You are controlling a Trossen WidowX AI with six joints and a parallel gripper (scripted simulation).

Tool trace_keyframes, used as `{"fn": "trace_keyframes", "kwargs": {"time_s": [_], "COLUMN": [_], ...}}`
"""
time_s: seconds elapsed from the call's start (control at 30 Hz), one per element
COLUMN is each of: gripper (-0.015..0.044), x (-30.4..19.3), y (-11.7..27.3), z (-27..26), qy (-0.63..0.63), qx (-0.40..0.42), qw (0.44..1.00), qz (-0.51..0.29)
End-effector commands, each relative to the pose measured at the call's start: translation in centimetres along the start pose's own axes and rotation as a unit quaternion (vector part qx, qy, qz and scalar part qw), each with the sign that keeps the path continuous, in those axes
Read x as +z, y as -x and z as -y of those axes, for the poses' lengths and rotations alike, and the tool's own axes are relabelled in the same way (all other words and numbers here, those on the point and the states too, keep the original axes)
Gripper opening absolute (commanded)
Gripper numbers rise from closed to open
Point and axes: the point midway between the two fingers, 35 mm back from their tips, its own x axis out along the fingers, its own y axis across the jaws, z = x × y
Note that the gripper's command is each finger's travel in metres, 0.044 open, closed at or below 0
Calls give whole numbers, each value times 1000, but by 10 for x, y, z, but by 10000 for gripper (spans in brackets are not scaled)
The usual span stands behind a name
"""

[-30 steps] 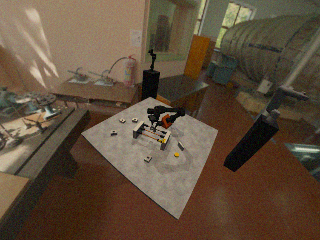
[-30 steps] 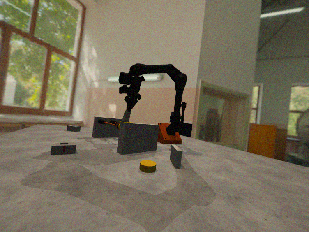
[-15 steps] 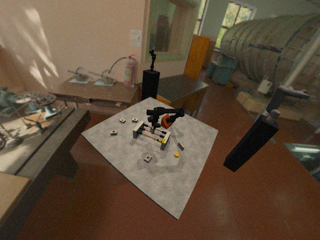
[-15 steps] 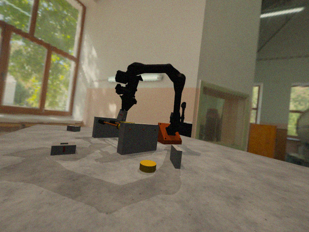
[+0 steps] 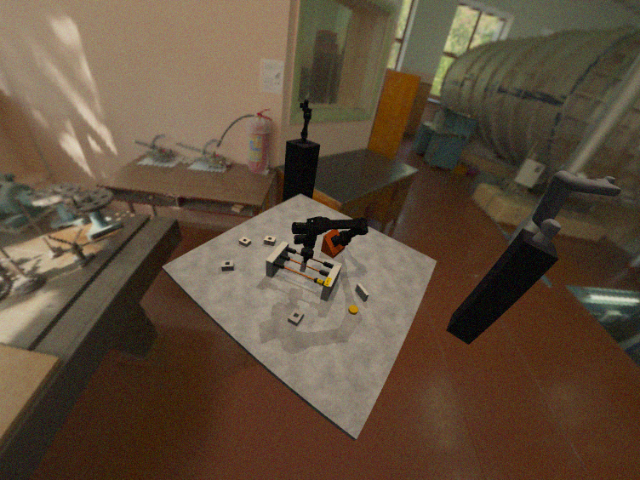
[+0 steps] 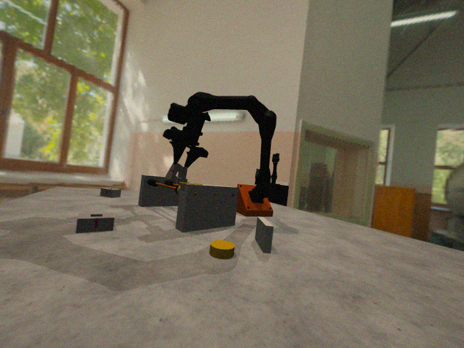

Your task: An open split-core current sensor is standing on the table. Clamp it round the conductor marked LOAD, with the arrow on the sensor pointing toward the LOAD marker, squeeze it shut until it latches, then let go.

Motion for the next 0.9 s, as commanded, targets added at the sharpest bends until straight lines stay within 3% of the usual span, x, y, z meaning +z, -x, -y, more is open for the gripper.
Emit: {"fn": "trace_keyframes", "kwargs": {"time_s": [0.0,0.2,0.87], "gripper": [0,0,0], "x": [1,0,1], "y": [-1,-4,-30], "z": [-10,-19,-20], "qy": [-67,-146,-148], "qx": [9,16,16], "qw": [998,989,989], "qz": [-2,-6,-5]}}
